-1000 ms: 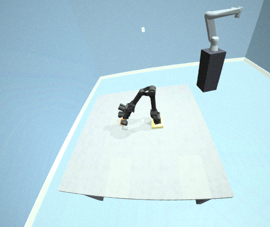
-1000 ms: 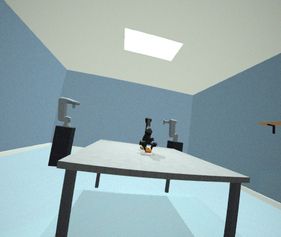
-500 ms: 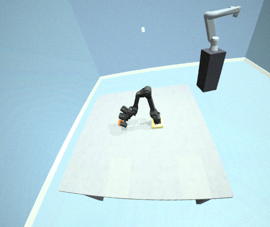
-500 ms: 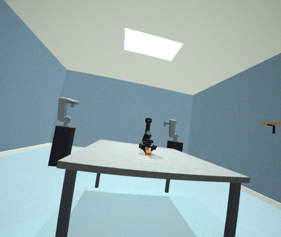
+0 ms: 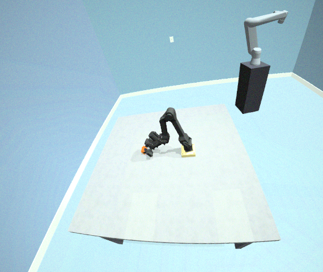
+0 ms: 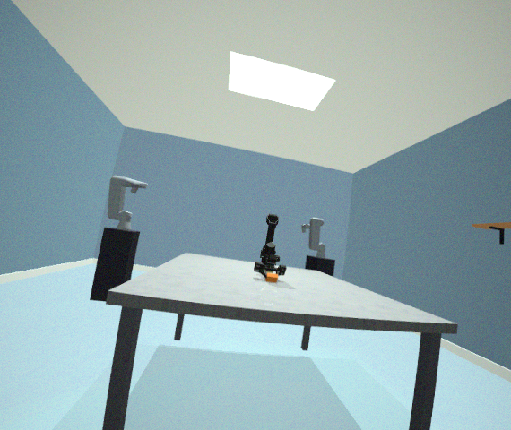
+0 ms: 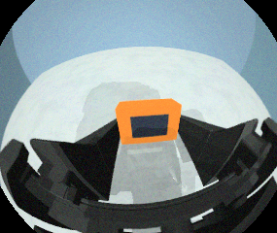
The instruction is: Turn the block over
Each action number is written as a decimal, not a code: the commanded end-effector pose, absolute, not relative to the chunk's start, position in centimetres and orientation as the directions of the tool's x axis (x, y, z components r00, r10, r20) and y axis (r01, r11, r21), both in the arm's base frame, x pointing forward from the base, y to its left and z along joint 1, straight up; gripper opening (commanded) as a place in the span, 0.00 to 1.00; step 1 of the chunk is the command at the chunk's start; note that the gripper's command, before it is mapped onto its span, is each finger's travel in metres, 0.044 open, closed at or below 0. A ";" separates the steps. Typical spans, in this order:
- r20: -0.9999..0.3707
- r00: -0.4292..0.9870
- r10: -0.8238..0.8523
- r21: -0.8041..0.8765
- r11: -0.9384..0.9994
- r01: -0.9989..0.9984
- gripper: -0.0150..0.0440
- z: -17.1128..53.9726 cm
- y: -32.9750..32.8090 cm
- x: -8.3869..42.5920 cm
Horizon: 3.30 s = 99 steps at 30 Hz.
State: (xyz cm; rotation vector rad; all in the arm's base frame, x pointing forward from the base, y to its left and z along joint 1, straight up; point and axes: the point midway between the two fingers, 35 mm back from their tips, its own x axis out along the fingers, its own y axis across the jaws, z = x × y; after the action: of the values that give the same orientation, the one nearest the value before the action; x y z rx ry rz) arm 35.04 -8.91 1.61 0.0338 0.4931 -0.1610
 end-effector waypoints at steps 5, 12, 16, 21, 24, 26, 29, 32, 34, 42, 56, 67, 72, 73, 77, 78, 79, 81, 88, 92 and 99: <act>-0.418 0.897 -0.144 0.002 0.987 0.159 0.25 0.8 -8.4 33.5; -0.351 0.925 -0.147 0.000 0.988 0.157 0.25 1.4 -8.1 32.6; -0.326 0.934 -0.149 0.000 0.988 0.157 0.25 1.7 -8.1 32.5; -0.324 0.934 -0.149 0.000 0.988 0.157 0.25 1.7 -8.1 32.5; -0.324 0.934 -0.149 0.000 0.988 0.157 0.25 1.7 -8.1 32.5; -0.324 0.934 -0.149 0.000 0.988 0.157 0.25 1.7 -8.1 32.5; -0.324 0.934 -0.149 0.000 0.988 0.157 0.25 1.7 -8.1 32.5; -0.324 0.934 -0.149 0.000 0.988 0.157 0.39 1.7 -8.1 32.5; -0.324 0.934 -0.149 0.000 0.988 0.157 0.48 1.7 -8.1 32.5; -0.324 0.934 -0.149 0.000 0.988 0.157 0.83 1.7 -8.1 32.5; -0.324 0.934 -0.149 0.000 0.988 0.157 1.00 1.7 -8.1 32.5; -0.324 0.934 -0.149 0.000 0.988 0.157 1.00 1.7 -8.1 32.5; -0.324 0.934 -0.149 0.000 0.988 0.157 1.00 1.7 -8.1 32.5; -0.324 0.934 -0.149 0.000 0.988 0.157 1.00 1.7 -8.1 32.5; -0.324 0.934 -0.149 0.000 0.988 0.157 1.00 1.7 -8.1 32.5; -0.324 0.934 -0.149 0.000 0.988 0.157 1.00 1.7 -8.1 32.5; -0.324 0.934 -0.149 0.000 0.988 0.157 1.00 1.7 -8.1 32.5; -0.342 0.928 -0.148 -0.001 0.988 0.158 1.00 1.6 -8.2 32.8; -0.528 0.838 -0.138 -0.002 0.987 0.161 1.00 2.1 -8.9 34.8; -0.630 0.767 -0.126 -0.002 0.987 0.161 1.00 3.8 -8.9 34.5; -0.750 0.653 -0.108 -0.006 0.988 0.157 1.00 8.4 -8.2 31.9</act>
State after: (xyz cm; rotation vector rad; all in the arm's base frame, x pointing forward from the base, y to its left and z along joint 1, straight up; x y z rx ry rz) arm 34.59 -8.79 2.82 0.0684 0.6597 -0.1527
